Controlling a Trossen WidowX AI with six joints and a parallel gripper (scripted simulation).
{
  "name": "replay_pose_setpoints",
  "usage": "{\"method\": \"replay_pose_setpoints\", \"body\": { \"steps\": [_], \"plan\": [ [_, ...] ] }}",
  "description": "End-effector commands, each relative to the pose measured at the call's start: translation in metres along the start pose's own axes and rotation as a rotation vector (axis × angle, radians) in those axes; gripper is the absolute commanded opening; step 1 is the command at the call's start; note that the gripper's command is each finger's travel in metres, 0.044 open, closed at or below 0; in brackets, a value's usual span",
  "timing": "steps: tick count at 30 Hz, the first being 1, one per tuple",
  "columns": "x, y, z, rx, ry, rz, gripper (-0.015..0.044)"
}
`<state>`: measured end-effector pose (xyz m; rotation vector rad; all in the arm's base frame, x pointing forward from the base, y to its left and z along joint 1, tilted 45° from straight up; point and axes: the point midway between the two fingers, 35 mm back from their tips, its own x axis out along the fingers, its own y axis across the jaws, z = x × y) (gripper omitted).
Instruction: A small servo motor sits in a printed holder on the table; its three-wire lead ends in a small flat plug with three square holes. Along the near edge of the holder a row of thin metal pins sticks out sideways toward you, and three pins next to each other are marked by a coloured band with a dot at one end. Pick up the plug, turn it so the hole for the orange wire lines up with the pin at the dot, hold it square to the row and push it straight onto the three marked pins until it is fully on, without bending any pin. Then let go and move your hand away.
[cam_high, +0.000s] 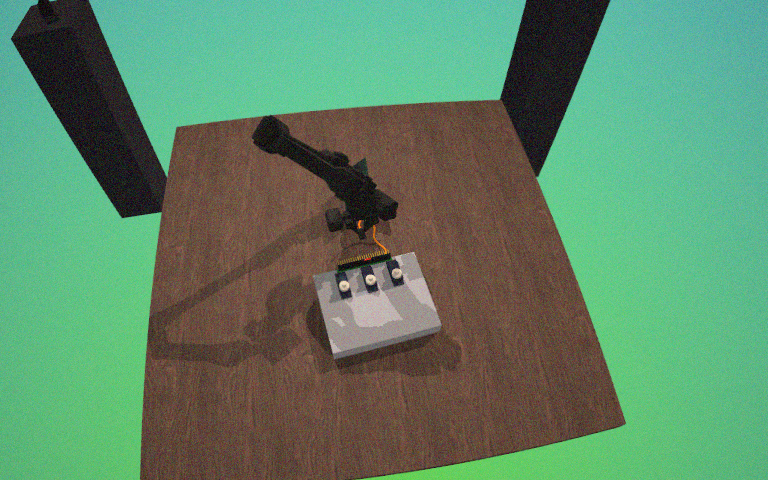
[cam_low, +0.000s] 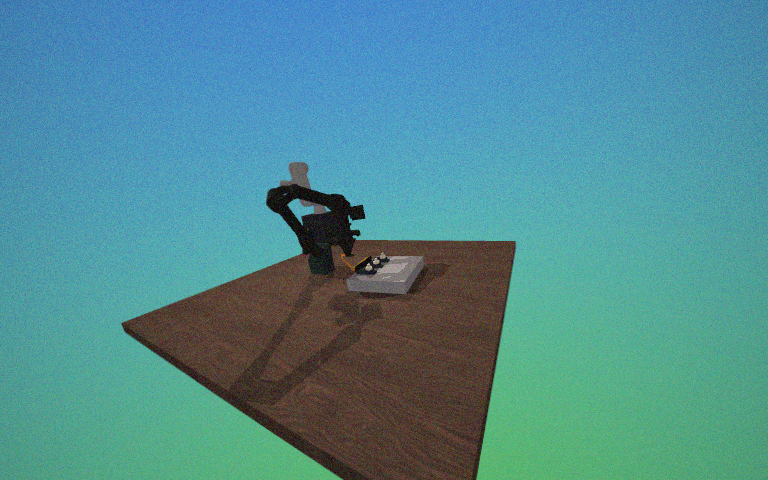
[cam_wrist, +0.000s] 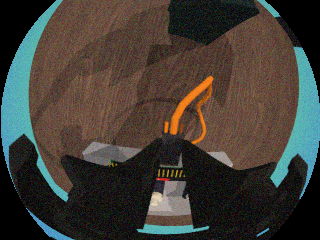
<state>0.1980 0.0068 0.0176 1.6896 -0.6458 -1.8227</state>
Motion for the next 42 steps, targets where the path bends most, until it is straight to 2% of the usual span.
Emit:
{"method": "replay_pose_setpoints", "body": {
  "steps": [1,9,19,42],
  "plan": [
    [0.018,0.001,0.003,-0.012,-0.005,0.006,0.0],
    [0.029,0.002,0.002,-0.012,-0.005,0.007,0.0],
    [0.026,-0.002,-0.031,-0.01,-0.004,0.007,0.0],
    [0.026,0.002,-0.04,-0.01,-0.003,0.007,0.0]
  ]
}}
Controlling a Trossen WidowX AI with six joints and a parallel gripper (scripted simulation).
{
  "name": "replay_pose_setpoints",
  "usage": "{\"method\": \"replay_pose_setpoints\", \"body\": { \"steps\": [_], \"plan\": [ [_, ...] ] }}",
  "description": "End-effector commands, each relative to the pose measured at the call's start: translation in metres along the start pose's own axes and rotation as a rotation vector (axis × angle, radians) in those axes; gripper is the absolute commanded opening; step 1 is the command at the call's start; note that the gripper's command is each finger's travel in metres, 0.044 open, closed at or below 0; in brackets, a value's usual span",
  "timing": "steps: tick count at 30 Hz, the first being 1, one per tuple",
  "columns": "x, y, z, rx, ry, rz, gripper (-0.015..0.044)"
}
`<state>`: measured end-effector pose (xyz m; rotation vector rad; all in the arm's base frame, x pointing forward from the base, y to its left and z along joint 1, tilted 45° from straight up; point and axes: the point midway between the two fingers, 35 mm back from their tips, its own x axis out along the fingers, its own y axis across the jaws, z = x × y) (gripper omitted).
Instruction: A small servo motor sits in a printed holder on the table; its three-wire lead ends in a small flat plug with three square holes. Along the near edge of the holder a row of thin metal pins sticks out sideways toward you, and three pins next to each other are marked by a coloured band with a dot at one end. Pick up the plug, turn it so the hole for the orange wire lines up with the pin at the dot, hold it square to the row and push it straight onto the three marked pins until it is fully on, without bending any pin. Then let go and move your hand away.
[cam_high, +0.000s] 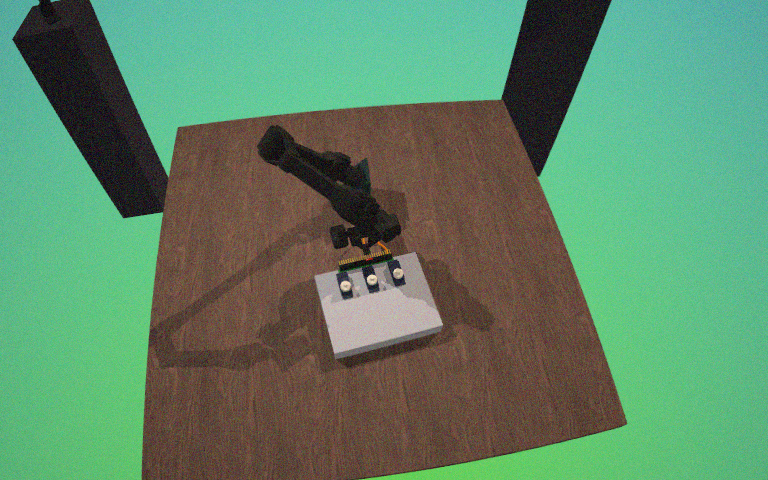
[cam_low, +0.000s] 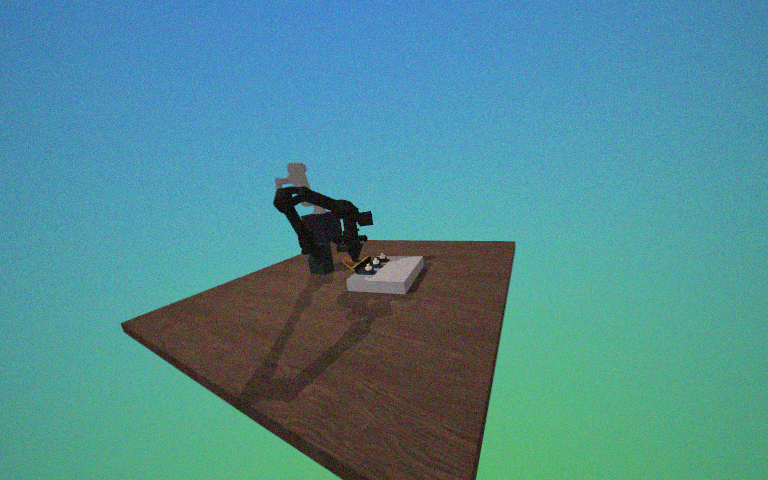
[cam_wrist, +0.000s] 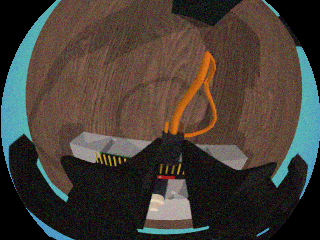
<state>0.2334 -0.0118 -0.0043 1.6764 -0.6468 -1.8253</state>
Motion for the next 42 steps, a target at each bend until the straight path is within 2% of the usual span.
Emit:
{"method": "replay_pose_setpoints", "body": {
  "steps": [1,27,36,42],
  "plan": [
    [-0.001,0.0,-0.004,-0.004,0.004,0.001,0.0],
    [-0.001,-0.001,-0.02,-0.003,0.005,0.001,0.0],
    [0.0,0.0,-0.016,-0.003,0.004,0.001,0.0236],
    [-0.051,0.0,-0.016,-0.004,0.004,-0.002,0.0394]
  ]
}}
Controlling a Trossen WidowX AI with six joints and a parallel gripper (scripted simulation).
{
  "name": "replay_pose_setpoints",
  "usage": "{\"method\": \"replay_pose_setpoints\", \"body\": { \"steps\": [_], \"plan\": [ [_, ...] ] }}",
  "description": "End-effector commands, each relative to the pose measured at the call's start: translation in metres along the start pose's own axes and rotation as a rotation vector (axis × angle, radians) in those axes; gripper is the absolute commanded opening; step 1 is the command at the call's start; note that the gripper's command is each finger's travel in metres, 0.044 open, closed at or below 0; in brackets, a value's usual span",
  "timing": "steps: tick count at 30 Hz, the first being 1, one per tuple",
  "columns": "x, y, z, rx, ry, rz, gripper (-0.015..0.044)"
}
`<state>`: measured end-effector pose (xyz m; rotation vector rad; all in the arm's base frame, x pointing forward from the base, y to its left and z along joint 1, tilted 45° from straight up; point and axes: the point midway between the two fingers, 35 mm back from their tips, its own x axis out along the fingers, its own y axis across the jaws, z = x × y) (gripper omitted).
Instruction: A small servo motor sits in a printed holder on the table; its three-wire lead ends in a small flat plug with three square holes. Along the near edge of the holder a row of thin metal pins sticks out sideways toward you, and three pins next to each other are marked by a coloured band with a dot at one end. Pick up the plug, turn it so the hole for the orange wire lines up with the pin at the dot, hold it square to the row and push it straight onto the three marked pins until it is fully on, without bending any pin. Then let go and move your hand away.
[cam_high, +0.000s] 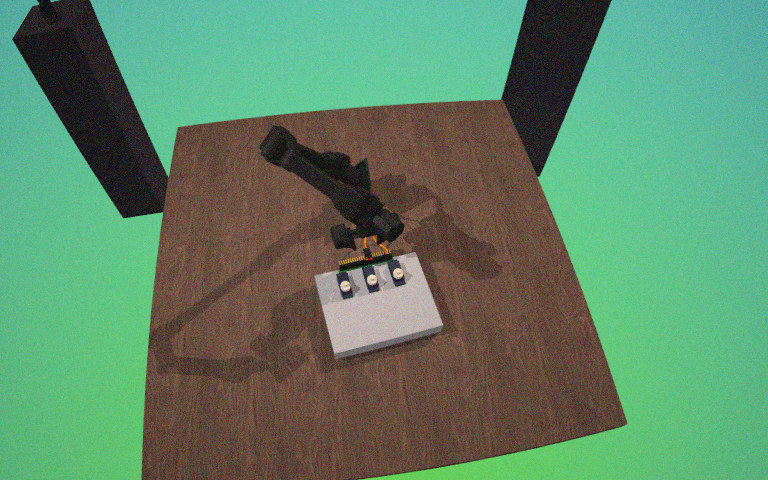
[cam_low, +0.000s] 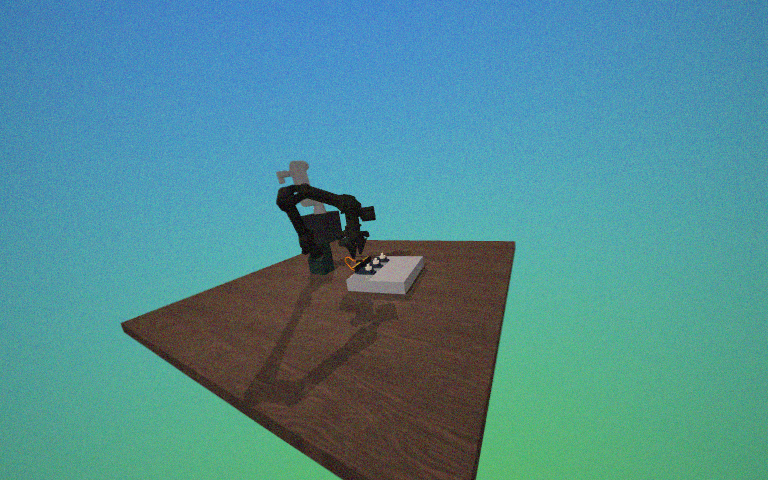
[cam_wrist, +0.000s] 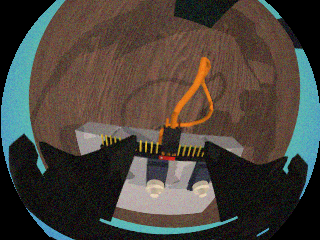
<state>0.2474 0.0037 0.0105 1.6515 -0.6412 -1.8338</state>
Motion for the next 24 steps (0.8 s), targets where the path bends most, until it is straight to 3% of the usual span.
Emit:
{"method": "replay_pose_setpoints", "body": {
  "steps": [1,2,24],
  "plan": [
    [-0.0339,-0.0001,-0.0019,0.012,0.017,-0.008,0.042],
    [-0.0359,-0.0001,-0.0016,0.012,0.017,-0.008,0.044],
    [-0.0359,-0.0001,-0.0016,0.012,0.017,-0.008,0.044]
  ]
}}
